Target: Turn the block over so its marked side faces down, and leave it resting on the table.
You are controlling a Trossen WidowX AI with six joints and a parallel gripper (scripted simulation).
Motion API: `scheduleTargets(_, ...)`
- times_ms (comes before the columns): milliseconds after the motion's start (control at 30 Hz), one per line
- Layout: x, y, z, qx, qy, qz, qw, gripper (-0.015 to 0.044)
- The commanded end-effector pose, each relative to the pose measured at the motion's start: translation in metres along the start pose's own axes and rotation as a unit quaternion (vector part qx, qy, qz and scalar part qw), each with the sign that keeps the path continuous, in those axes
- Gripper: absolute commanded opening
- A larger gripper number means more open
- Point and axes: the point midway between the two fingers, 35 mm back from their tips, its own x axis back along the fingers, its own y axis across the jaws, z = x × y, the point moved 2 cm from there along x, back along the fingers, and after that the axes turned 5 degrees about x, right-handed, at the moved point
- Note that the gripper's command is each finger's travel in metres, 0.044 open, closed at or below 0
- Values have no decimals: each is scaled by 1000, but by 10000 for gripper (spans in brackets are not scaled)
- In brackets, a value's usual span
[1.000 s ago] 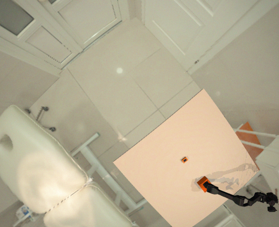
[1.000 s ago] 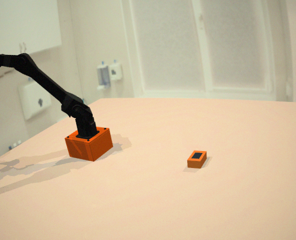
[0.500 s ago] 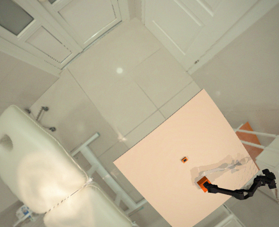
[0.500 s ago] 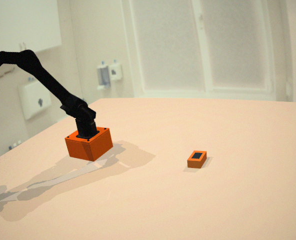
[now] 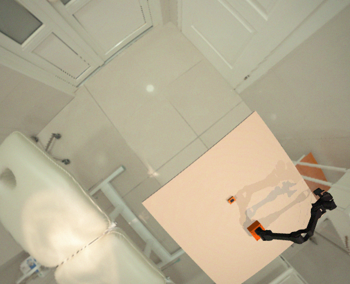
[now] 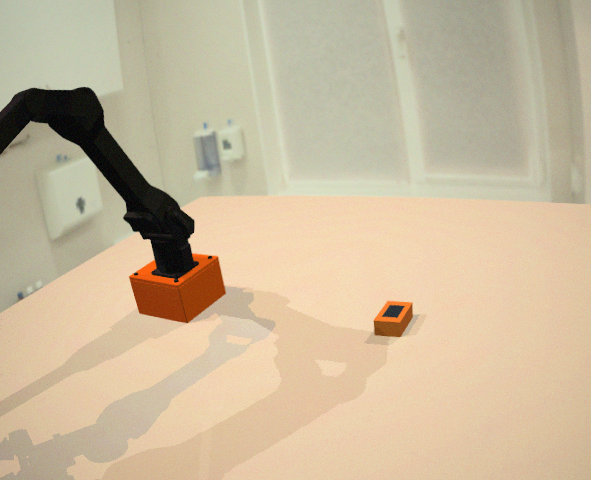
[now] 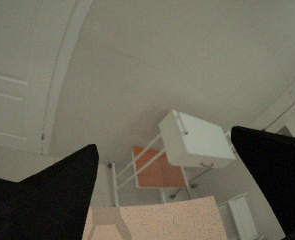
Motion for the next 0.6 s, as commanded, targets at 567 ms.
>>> scheduleTargets(567,203,271,-55,114,-22,-332,936,440)
